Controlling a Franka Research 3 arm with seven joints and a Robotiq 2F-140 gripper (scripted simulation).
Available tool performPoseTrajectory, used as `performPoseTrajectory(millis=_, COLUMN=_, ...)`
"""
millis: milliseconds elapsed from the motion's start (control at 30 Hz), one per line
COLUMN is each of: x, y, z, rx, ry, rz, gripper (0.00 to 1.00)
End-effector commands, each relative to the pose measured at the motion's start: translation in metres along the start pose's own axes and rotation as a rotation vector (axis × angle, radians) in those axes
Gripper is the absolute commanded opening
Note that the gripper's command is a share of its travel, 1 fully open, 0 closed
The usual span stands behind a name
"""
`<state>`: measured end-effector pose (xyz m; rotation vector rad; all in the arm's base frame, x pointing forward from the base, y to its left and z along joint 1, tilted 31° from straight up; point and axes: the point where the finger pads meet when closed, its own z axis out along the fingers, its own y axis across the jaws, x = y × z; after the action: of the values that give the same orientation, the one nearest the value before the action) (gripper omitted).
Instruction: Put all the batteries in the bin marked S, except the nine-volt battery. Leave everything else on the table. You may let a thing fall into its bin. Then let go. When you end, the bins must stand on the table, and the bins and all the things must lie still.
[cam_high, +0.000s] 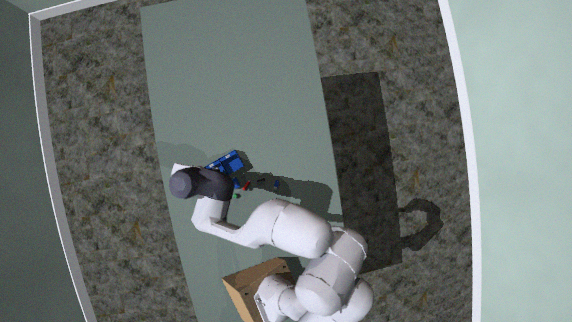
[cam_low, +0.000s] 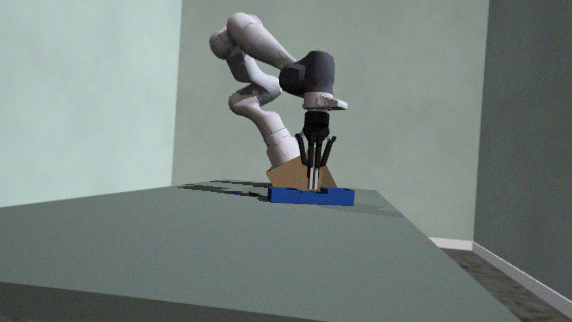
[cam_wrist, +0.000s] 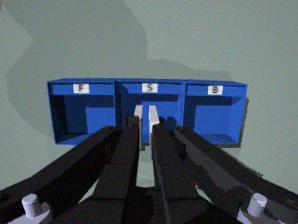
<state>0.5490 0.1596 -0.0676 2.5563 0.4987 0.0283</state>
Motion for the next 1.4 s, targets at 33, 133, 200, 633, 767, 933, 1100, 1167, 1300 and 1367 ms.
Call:
performPoseTrajectory(millis=33, x=0.004, y=0.0, z=0.011, rx=0.004, ry=0.01, rz=0.014, gripper=0.05)
performPoseTrajectory(millis=133, x=0.004, y=0.0, z=0.019, rx=0.004, ry=0.01, rz=0.014, gripper=0.05)
performPoseTrajectory(millis=200, x=0.004, y=0.0, z=0.024, rx=0.004, ry=0.01, rz=0.014, gripper=0.05)
performPoseTrajectory(millis=633, x=0.004, y=0.0, z=0.025, rx=0.004, ry=0.01, rz=0.014, gripper=0.05)
performPoseTrajectory(millis=767, x=0.004, y=0.0, z=0.025, rx=0.004, ry=0.01, rz=0.014, gripper=0.05)
performPoseTrajectory(millis=933, x=0.004, y=0.0, z=0.025, rx=0.004, ry=0.01, rz=0.014, gripper=0.05)
performPoseTrajectory(millis=1100, x=0.004, y=0.0, z=0.025, rx=0.004, ry=0.01, rz=0.014, gripper=0.05)
performPoseTrajectory(millis=1167, x=0.004, y=0.0, z=0.025, rx=0.004, ry=0.01, rz=0.014, gripper=0.05)
performPoseTrajectory(millis=1300, x=0.004, y=0.0, z=0.025, rx=0.004, ry=0.01, rz=0.014, gripper=0.05)
performPoseTrajectory(millis=1367, x=0.004, y=0.0, z=0.025, rx=0.004, ry=0.01, rz=0.014, gripper=0.05)
